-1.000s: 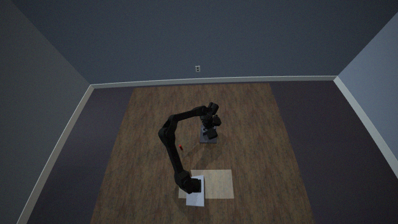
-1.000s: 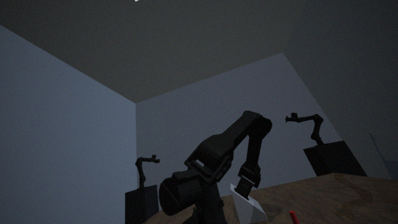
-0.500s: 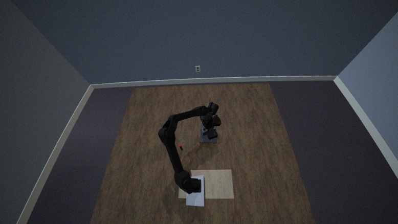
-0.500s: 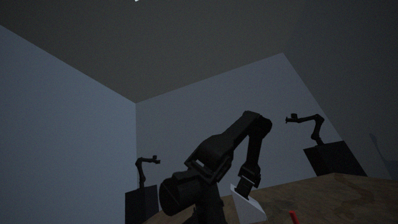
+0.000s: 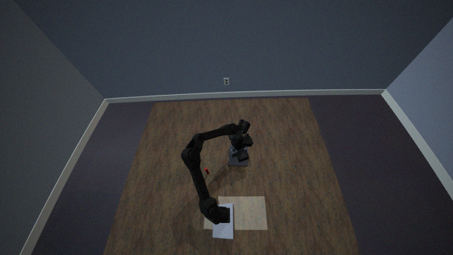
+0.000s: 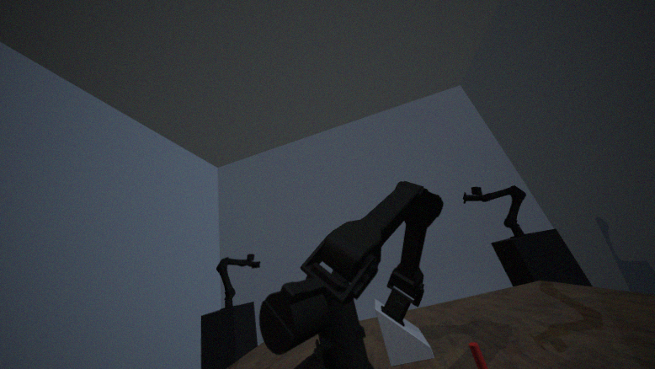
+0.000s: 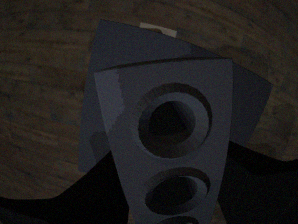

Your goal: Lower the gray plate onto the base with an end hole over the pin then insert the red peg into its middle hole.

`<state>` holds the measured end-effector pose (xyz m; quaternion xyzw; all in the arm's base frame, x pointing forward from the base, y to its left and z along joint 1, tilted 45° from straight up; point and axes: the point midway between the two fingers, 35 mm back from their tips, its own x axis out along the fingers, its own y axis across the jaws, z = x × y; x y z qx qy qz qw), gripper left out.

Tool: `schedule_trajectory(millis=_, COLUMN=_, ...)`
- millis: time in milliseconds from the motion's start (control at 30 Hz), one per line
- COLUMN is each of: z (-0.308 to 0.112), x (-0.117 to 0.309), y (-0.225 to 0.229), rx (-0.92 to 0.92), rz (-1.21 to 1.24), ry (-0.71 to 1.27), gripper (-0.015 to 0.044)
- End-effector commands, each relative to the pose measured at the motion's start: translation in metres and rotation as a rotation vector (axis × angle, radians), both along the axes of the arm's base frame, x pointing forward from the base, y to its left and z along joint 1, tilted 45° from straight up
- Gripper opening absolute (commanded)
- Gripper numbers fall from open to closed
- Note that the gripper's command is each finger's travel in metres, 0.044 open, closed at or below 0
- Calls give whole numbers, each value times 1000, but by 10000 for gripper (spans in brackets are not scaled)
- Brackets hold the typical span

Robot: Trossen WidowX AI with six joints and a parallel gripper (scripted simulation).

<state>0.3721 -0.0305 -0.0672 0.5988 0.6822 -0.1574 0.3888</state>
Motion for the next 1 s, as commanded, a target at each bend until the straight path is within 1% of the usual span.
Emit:
schedule_trajectory(millis=0, z=0, x=-1, y=1, rx=5, rz=-4, ry=4, gripper=0)
schedule_trajectory(millis=633, z=0, x=0, y=0, rx=0, rz=0, ry=1, gripper=0)
schedule_trajectory(millis=967, z=0, x=0, y=0, rx=0, rz=0, ry=1, gripper=263)
